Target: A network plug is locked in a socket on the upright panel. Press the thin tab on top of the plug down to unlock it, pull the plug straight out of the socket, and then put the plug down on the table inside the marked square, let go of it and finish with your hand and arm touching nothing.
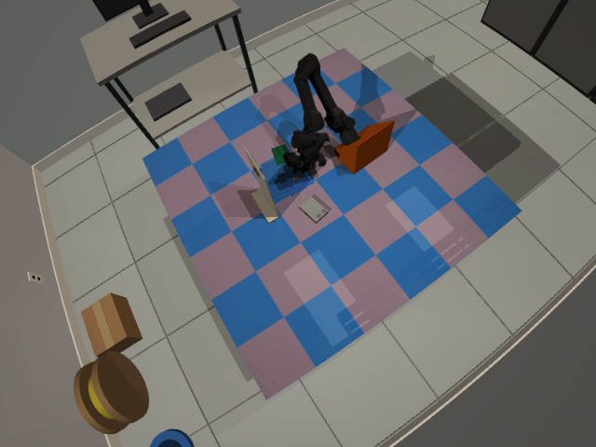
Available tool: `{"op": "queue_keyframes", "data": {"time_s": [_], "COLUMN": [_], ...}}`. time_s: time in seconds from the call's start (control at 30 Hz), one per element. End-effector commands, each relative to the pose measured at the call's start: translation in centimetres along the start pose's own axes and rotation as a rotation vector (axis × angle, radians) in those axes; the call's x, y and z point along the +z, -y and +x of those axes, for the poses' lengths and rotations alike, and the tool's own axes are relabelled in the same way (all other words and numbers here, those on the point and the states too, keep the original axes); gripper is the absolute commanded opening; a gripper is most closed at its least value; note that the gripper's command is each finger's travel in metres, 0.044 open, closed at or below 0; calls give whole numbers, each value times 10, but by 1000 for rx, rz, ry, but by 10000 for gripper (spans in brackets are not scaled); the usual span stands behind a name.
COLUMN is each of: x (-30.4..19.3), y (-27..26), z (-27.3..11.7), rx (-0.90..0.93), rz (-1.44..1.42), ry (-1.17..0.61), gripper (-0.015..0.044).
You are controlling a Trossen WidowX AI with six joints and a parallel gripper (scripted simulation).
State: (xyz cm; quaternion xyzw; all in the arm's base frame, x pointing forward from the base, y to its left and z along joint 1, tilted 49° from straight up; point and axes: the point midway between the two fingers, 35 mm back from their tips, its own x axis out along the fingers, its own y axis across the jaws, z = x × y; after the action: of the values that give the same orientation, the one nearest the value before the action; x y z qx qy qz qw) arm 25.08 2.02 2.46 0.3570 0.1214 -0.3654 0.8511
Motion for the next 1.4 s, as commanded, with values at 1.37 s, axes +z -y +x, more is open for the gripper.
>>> {"op": "queue_keyframes", "data": {"time_s": [1.37], "x": [7], "y": [-21], "z": [-37], "rx": [23], "rz": [7], "ry": [17], "gripper": [156]}}
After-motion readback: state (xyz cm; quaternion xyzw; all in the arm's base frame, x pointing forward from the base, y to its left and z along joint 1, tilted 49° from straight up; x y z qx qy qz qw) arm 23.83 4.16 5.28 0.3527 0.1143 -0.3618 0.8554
